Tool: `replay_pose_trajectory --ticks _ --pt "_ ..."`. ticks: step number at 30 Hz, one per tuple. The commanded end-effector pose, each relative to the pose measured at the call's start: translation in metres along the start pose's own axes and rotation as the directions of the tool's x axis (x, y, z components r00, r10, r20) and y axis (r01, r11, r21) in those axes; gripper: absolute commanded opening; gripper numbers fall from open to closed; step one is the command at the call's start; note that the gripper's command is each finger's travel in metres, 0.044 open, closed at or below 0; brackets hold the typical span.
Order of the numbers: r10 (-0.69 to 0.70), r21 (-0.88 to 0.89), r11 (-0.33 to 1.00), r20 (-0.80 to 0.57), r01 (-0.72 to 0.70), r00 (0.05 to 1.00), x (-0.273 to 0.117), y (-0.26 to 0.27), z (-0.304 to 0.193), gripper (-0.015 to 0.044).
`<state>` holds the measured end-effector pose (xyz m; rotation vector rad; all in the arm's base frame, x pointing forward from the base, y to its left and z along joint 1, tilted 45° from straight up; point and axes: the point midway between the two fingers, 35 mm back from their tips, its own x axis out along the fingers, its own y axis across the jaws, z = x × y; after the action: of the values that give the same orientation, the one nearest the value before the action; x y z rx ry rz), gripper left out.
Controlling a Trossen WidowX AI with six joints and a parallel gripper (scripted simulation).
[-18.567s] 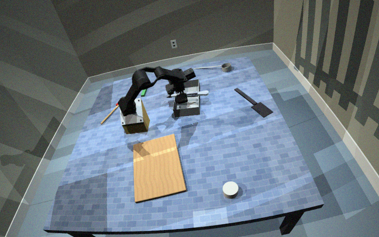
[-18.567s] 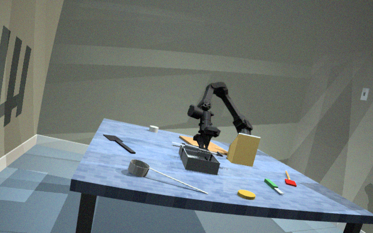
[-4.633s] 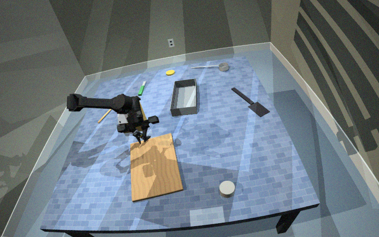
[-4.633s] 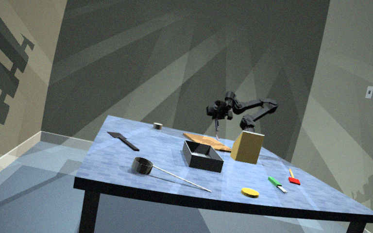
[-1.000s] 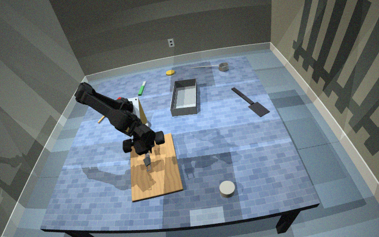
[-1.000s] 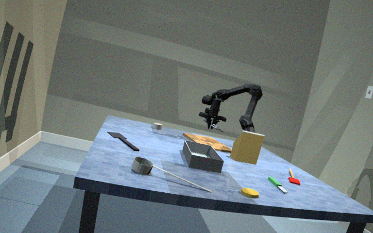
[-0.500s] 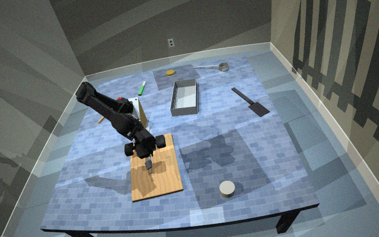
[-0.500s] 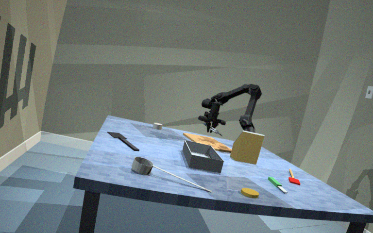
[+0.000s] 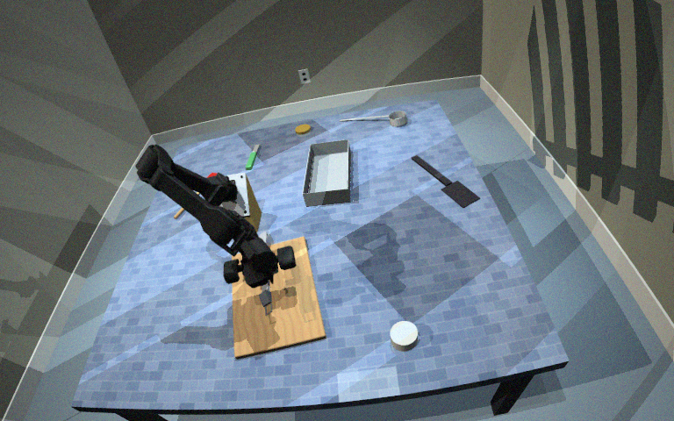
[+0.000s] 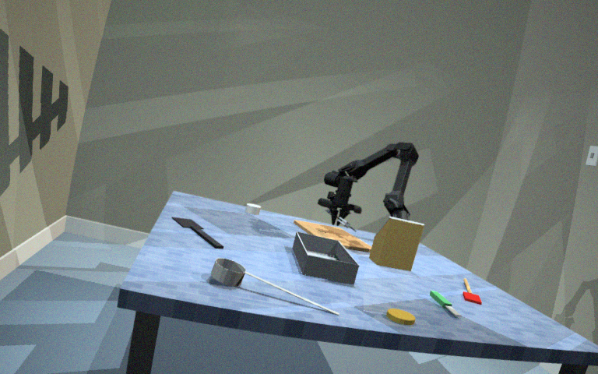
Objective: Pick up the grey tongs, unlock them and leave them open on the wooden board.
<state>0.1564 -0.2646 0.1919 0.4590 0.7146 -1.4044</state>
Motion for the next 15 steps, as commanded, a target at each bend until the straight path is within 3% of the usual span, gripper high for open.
replay_pose_trajectory --ticks 1,8,15 --pt "0.001 -0.009 1.0 -0.004 -0.002 1.0 0.007 -0.001 -0.0027 -0.015" --pt "0.001 -0.009 1.0 -0.003 -0.001 1.0 0.0092 -0.0016 -0.0029 -0.015" --pt "-0.002 -0.002 1.0 0.001 0.002 1.0 0.0078 -0.002 -0.0013 0.0034"
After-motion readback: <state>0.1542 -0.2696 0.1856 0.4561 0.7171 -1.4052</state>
